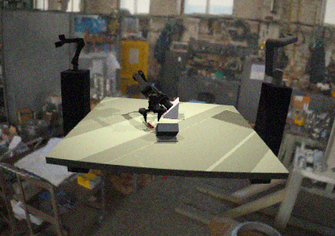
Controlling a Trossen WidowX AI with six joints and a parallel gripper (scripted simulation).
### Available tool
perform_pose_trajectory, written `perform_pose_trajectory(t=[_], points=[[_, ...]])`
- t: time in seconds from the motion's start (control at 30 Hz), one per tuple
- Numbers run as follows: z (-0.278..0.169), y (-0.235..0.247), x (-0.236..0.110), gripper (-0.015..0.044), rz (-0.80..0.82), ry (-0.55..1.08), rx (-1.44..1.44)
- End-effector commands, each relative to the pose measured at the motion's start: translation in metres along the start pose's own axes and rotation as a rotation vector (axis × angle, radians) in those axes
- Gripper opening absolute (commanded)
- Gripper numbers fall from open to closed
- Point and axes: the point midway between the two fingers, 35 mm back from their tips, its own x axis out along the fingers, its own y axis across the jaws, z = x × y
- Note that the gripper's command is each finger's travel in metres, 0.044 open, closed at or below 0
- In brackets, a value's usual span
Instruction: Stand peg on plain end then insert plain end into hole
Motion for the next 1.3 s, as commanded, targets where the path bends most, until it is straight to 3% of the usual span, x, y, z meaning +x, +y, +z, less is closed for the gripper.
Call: perform_pose_trajectory(t=[0.0,0.7,1.1,1.27], points=[[-0.001,0.002,0.007,0.0440,-0.002,0.005,-0.011],[-0.004,0.001,0.038,0.0440,-0.006,0.008,-0.011],[-0.004,0.001,0.038,0.0125,-0.006,0.008,-0.011],[-0.004,0.001,0.038,0.0110,-0.006,0.008,-0.011]])
